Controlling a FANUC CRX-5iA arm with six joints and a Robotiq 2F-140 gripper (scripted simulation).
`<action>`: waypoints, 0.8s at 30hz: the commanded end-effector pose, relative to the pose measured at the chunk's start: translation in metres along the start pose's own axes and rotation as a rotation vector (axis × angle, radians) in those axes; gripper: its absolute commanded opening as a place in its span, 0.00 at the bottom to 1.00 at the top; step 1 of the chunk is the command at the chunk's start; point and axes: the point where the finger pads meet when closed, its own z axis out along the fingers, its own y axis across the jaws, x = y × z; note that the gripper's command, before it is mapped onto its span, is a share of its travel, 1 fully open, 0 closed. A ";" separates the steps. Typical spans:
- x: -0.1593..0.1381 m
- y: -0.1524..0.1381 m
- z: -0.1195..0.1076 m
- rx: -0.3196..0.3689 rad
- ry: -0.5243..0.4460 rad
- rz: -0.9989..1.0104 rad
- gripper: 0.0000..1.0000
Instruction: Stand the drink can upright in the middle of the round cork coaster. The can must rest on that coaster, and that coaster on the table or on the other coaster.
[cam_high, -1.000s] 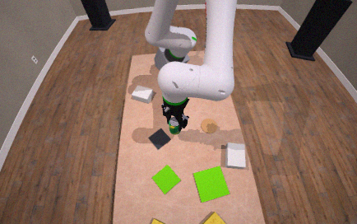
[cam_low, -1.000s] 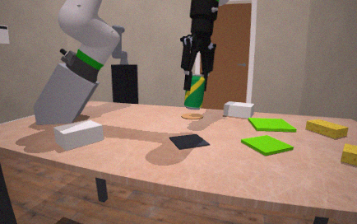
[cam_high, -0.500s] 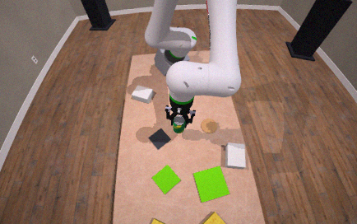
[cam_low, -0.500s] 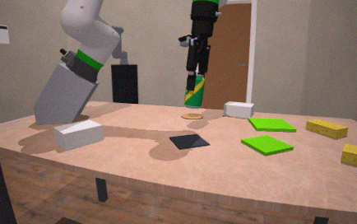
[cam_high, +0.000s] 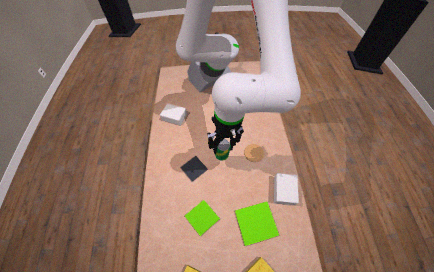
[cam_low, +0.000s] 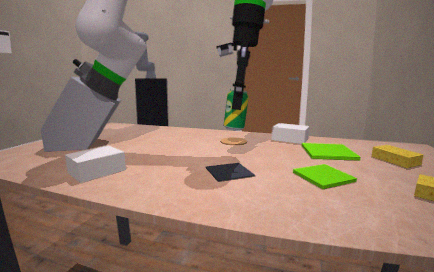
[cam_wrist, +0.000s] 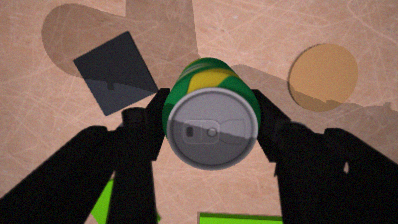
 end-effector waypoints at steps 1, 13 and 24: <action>0.000 0.009 -0.001 -0.003 -0.003 -0.186 0.10; 0.001 0.027 -0.002 0.003 -0.003 -0.534 0.10; 0.003 0.044 -0.004 0.008 -0.003 -0.882 0.10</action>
